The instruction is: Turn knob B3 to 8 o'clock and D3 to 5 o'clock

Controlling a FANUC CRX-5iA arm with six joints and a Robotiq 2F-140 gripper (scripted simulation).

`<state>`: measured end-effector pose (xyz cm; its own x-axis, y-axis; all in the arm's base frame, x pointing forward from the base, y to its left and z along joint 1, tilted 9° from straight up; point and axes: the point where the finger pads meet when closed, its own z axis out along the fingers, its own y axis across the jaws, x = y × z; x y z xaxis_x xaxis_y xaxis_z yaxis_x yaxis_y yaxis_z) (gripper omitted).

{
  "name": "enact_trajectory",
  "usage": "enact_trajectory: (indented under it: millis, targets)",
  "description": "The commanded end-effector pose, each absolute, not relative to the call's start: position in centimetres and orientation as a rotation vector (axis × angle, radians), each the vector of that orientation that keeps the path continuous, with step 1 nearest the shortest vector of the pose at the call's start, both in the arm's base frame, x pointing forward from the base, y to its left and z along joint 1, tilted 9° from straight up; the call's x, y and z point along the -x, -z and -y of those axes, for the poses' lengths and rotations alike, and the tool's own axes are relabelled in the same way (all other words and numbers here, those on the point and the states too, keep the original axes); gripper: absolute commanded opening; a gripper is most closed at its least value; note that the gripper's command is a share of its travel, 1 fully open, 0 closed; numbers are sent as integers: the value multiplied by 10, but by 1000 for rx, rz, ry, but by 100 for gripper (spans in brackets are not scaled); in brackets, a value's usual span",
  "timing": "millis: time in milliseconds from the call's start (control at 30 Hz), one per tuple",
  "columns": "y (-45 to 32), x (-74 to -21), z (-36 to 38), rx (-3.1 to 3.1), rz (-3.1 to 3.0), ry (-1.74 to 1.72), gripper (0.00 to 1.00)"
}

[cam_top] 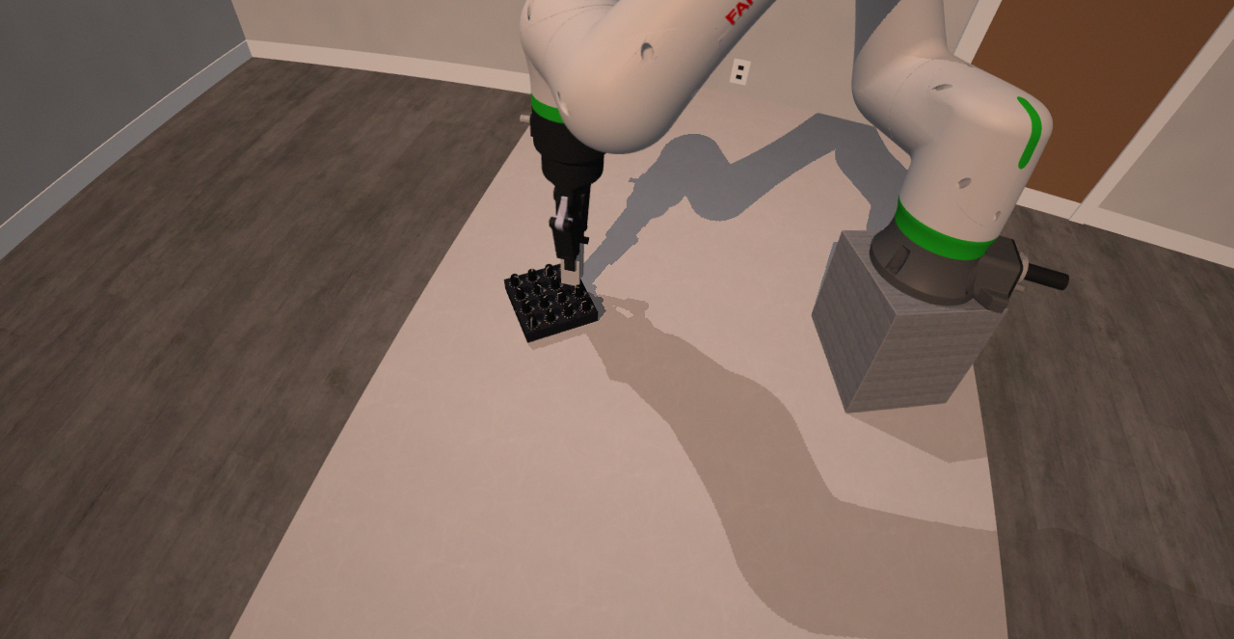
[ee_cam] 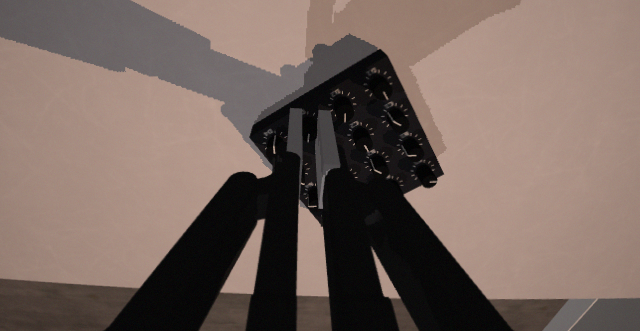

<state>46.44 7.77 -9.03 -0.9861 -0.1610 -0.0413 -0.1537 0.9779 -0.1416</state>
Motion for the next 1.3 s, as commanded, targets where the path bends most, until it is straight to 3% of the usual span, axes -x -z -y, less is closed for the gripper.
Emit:
enact_trajectory:
  millis: [0,1267]
  targets:
    - [90,-464,-78,117,-3067,222,5]
    - [90,-464,-78,-1019,-2846,167,5]
